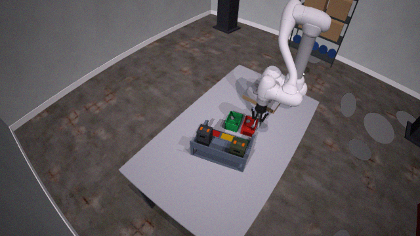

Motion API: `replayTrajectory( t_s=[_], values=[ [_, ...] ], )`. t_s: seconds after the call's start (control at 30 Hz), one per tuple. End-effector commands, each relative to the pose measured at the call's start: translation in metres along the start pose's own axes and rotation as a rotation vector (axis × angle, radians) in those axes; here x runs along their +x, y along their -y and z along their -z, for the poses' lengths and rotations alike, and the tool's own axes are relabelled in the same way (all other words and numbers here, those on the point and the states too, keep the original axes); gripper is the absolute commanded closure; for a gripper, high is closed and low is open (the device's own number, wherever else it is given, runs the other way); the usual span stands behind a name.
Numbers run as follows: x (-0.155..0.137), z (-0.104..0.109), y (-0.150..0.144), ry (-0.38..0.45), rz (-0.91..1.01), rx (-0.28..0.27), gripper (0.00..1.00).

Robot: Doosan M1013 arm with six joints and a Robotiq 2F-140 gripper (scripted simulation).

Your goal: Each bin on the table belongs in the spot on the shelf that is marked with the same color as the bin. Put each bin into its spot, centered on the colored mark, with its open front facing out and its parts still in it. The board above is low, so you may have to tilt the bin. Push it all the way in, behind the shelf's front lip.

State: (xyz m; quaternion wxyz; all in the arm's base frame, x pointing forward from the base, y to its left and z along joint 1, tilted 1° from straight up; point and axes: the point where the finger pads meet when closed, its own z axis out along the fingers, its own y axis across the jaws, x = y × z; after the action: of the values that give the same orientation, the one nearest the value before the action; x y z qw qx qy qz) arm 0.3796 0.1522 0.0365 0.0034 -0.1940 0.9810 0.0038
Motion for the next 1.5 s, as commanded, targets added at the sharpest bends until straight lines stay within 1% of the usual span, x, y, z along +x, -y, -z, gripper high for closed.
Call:
replayTrajectory(
  t_s=[0.0,0.33,0.93,0.97,1.47],
  values=[
    [0.0,-0.0018,0.0,0.0,0.0,0.0,0.76],
    [0.0,-0.0057,0.0,0.0,0.0,0.0,0.76],
    [0.0,-0.0061,0.0,0.0,0.0,0.0,0.76],
    [0.0,-0.0061,0.0,0.0,0.0,0.0,0.9],
    [0.0,-0.0061,0.0,0.0,0.0,0.0,0.9]
  ],
)
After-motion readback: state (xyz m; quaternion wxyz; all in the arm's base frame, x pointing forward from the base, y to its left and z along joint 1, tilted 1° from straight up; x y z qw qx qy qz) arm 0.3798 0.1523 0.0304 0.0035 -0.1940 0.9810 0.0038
